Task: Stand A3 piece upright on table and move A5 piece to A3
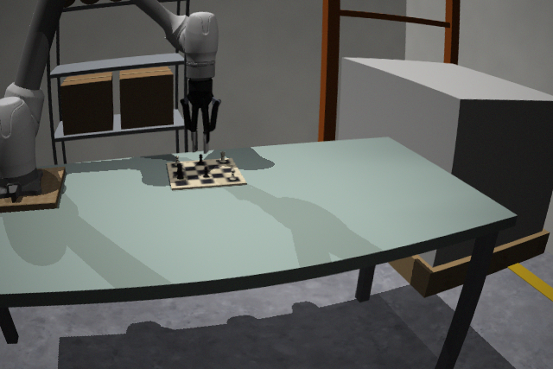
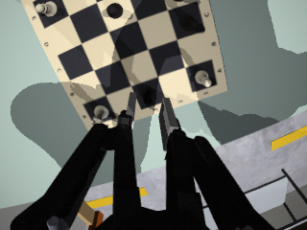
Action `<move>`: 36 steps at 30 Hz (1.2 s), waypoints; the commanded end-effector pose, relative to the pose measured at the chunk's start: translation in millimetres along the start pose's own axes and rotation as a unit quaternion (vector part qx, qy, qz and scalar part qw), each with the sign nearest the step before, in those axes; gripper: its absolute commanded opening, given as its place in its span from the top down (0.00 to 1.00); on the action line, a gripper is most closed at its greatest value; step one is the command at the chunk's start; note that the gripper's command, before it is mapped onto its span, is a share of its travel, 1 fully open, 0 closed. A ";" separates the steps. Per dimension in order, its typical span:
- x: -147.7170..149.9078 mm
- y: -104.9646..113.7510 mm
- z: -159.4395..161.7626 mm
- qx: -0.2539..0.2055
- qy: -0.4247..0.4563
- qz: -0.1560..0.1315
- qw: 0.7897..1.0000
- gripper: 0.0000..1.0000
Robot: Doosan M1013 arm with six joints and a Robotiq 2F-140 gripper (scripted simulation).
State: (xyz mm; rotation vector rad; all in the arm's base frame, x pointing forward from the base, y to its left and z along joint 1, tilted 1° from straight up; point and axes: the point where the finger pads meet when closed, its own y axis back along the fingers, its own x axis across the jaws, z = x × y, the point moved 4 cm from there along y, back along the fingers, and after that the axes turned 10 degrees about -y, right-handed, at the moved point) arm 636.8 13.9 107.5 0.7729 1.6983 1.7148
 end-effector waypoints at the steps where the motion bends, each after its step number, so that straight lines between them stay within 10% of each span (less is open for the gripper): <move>1: 0.0 0.1 0.0 0.000 0.000 0.000 1.000 0.80; 36: 0.0 -31.2 0.0 0.000 0.000 0.000 1.000 0.80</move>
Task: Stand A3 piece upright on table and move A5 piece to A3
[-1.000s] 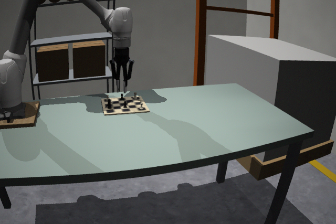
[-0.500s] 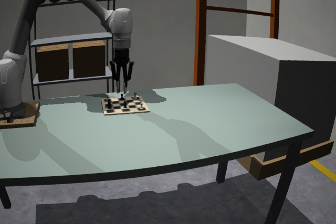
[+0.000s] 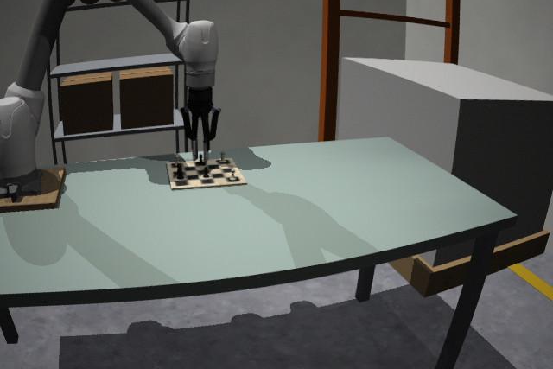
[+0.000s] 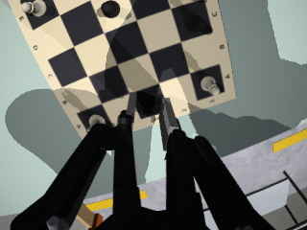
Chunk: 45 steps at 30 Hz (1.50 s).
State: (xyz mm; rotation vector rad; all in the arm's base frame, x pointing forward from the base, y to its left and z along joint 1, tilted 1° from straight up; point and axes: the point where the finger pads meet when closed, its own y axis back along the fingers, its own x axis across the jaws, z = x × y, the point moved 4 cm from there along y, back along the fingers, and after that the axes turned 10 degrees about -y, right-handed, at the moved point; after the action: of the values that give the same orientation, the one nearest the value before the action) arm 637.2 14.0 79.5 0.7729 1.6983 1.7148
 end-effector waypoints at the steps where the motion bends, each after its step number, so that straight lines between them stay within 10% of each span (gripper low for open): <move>1: 0.0 -4.0 0.0 0.000 0.000 0.000 1.000 0.80; 40: 0.0 -5.1 0.0 0.000 0.000 0.000 1.000 0.80; 41: 0.0 -5.1 0.0 0.000 0.000 0.000 1.000 1.00; 45: 0.0 -5.1 0.0 0.000 0.000 0.000 1.000 1.00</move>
State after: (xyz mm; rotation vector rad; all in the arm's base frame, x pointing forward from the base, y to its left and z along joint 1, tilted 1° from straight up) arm 637.4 14.0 74.4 0.7727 1.6982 1.7148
